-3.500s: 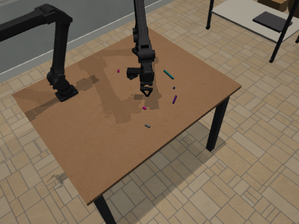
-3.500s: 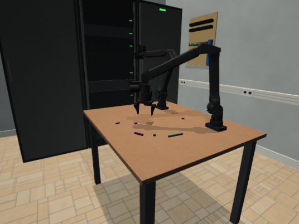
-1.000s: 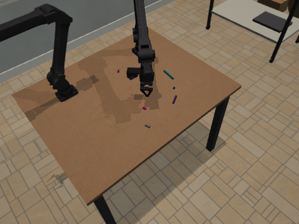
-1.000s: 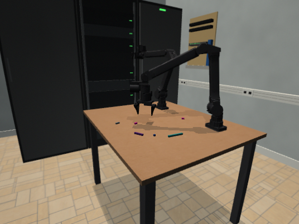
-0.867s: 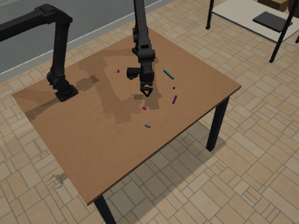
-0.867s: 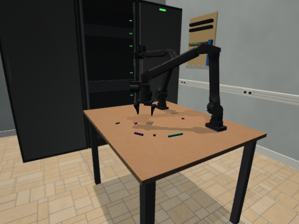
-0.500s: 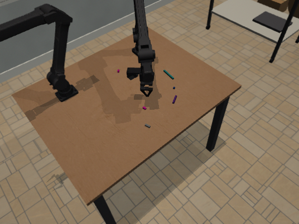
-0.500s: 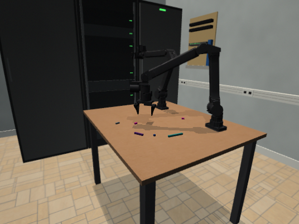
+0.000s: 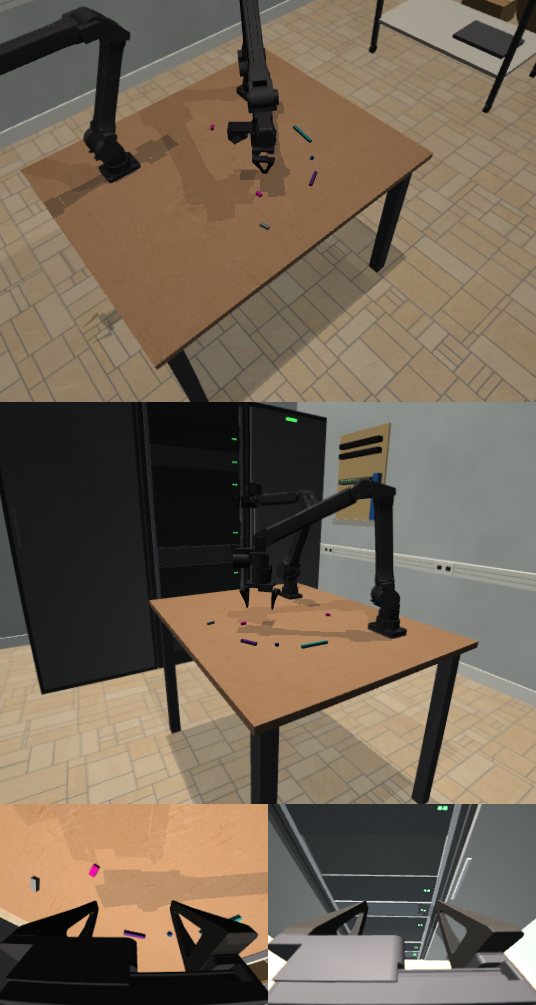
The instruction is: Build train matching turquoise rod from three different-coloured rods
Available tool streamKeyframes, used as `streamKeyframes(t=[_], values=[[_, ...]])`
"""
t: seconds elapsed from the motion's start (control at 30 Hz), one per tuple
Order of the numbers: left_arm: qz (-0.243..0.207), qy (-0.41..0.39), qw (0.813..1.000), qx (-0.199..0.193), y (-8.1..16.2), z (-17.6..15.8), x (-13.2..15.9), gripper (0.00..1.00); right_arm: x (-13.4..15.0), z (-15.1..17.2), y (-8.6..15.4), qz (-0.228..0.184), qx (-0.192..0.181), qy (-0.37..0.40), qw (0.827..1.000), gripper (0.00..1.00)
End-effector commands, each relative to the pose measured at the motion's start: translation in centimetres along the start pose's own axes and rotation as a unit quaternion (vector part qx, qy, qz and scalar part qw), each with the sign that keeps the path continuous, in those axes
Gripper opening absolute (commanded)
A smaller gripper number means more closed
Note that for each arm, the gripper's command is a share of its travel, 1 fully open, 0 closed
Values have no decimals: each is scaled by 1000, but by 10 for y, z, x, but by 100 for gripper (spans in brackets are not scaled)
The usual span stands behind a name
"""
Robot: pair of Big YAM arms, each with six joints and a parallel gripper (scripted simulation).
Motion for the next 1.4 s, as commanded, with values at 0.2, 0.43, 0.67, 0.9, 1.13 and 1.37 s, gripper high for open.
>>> streamKeyframes(t=[0.2, 0.43, 0.67, 0.9, 1.13, 1.37], values=[[-4, 127, 992, 11, -9, -4, 14, 100, -12, -6, 4, -19, 5, -6, 1000, 100], [-4, 222, 975, 15, -13, -12, 19, 100, -12, -6, 4, -19, 5, -6, 1000, 100], [-2, 308, 951, 13, -12, -15, 26, 100, -12, -6, 4, -19, 5, -6, 1000, 100], [-1, 400, 917, 12, -12, -19, 33, 100, -12, -6, 4, -19, 5, -6, 1000, 100], [0, 464, 886, 9, -12, -22, 37, 100, -12, -6, 4, -19, 5, -6, 1000, 100], [0, 567, 824, -2, -2, -27, 46, 100, -12, -6, 4, -19, 5, -6, 1000, 100]])
Point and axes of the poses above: on each arm, the point where the finger pads meet when closed, its own y axis back along the fingers, its own z axis across the jaws, x = y × z, the point moved 3 cm from there along y, back along the fingers, and after that the axes turned 13 degrees about -y, right-handed, at the moved point
